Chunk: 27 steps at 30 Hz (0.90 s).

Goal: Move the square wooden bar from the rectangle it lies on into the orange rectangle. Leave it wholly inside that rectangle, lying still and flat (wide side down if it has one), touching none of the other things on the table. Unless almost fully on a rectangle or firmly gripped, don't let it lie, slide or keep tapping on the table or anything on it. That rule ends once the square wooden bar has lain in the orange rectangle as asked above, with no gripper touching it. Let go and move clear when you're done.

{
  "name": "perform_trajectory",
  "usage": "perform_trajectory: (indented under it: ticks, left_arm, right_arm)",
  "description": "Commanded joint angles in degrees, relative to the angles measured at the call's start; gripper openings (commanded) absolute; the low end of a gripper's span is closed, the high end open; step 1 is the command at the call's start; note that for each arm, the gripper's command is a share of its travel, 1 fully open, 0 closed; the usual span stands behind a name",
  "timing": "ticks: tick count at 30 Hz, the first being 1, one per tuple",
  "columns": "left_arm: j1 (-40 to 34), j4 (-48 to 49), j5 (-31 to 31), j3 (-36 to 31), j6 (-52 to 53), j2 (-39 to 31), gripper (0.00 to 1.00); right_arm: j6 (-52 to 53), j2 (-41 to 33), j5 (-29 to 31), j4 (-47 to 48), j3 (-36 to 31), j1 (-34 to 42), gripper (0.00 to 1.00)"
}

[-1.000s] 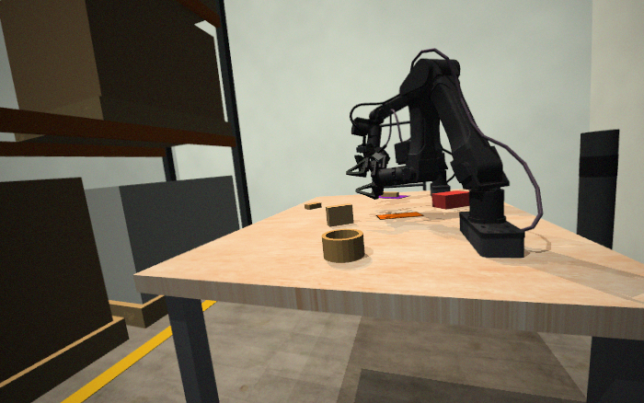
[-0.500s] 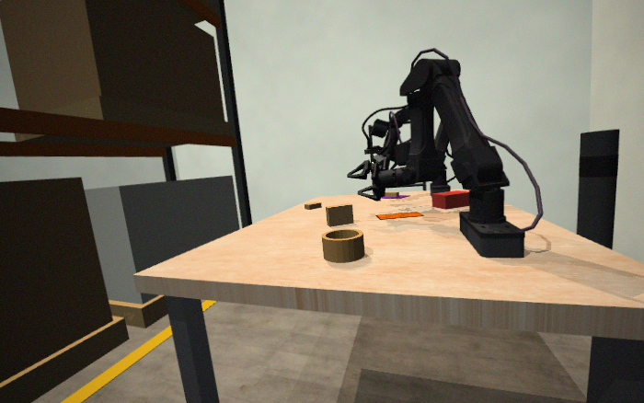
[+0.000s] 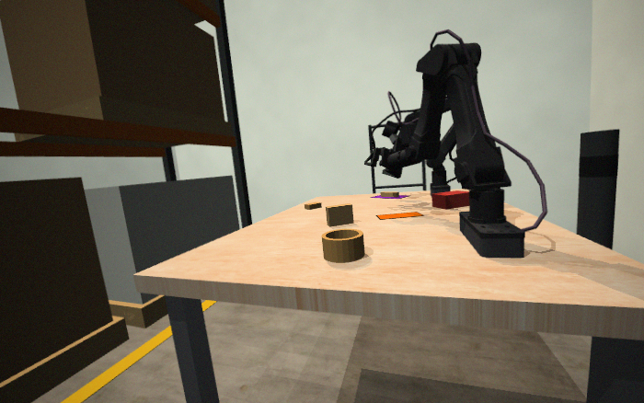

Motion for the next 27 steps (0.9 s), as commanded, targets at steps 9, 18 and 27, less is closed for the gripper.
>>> perform_trajectory:
  ticks: [9, 18, 27]
  left_arm:
    - [-5.66, -24.61, 18.48, 12.93, -17.13, -8.46, 1.00]
    - [-8.96, -34.87, 25.75, 21.91, -22.59, -12.60, 1.00]
    - [-8.72, -34.87, 25.32, 22.96, -22.27, -12.27, 1.00]
  right_arm:
    - [6.70, -6.98, 1.40, -1.84, -3.43, -12.20, 1.00]
    - [8.17, -9.08, 0.62, 0.09, -4.94, -24.12, 1.00]
    - [7.45, -9.03, 0.47, -0.56, -4.95, -25.82, 1.00]
